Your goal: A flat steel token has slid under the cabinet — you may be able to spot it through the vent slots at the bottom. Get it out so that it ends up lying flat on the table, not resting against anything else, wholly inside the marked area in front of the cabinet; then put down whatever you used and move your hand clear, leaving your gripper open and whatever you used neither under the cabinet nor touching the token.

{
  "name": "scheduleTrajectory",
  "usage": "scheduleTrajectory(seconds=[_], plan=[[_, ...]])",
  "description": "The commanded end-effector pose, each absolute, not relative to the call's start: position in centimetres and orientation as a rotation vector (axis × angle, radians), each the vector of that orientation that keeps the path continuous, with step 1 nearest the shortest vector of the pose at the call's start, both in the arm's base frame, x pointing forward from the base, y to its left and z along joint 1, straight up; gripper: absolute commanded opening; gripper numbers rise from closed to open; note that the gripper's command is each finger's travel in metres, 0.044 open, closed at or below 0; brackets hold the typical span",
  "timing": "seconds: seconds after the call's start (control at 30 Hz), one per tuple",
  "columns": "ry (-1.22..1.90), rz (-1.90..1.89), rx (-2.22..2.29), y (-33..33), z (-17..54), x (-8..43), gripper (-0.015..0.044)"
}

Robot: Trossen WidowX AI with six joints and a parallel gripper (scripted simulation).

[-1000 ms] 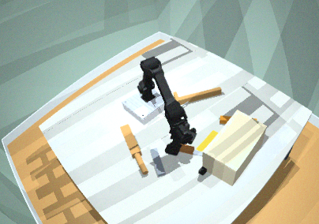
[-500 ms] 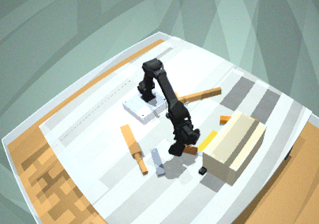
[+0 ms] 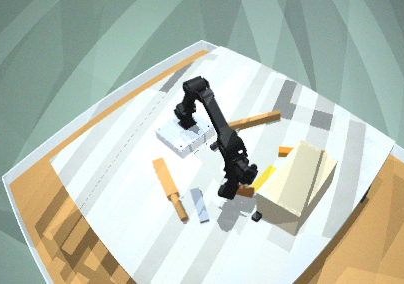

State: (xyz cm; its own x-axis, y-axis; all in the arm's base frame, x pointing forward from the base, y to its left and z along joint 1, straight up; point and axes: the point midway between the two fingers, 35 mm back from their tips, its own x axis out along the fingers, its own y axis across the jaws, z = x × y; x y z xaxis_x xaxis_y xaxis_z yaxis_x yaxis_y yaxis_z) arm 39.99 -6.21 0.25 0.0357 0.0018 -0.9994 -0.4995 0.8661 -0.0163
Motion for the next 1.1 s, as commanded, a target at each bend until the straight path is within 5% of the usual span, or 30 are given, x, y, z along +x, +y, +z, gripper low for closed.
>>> scheduleTrajectory(seconds=[0.0, 1.07], plan=[[1.495, 0.4, -0.416, -5.9, 0.3, 40.4, 0.0], [1.494, 0.402, -0.414, -3.0, 0.2, 40.6, 0.0]])
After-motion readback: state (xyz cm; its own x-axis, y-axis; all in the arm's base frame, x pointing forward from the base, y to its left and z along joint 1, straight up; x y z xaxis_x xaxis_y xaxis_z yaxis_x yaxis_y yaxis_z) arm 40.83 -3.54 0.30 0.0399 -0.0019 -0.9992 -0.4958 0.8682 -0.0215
